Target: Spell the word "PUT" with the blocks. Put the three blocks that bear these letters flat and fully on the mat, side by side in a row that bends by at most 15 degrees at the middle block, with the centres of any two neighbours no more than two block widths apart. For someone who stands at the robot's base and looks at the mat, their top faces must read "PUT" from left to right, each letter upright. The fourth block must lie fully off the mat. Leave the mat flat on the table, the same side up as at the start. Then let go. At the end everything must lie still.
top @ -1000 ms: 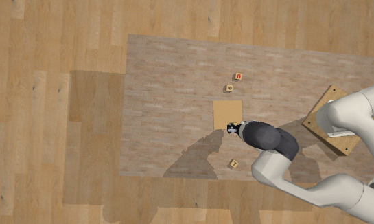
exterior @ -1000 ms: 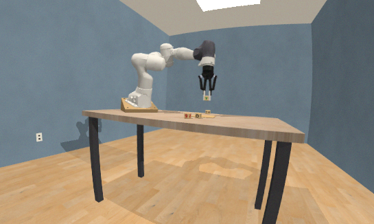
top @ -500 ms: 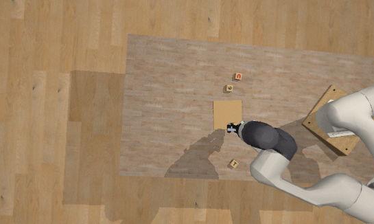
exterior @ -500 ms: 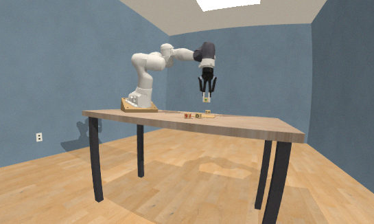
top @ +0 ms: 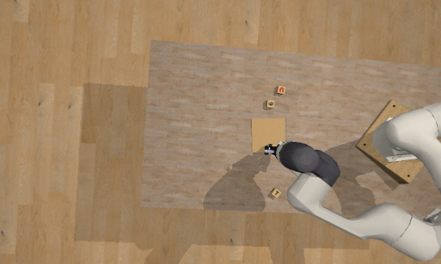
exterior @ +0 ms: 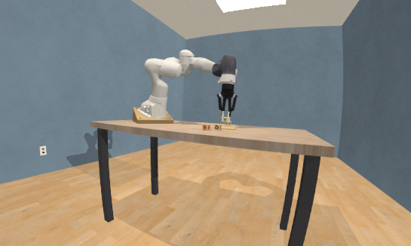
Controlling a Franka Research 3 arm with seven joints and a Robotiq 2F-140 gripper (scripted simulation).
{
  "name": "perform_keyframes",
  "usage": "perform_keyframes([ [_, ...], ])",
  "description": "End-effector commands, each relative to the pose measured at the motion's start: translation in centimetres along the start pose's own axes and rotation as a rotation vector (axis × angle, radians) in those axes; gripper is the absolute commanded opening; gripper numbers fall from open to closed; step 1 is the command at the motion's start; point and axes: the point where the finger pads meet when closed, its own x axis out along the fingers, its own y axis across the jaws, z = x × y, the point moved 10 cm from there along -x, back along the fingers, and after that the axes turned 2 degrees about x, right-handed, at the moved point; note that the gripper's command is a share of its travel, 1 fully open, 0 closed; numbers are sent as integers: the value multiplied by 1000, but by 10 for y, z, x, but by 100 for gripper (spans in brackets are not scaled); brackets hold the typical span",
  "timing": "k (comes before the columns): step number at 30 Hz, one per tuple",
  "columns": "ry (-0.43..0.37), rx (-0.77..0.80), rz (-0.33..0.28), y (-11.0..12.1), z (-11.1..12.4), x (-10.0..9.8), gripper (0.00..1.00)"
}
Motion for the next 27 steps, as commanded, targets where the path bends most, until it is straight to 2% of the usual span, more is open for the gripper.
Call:
perform_keyframes([
  [1, 0, -7, 23, 4, 2, 8, 16],
  [9, 0, -7, 23, 5, 2, 23, 16],
  [27, 0, -7, 23, 5, 2, 24, 16],
])
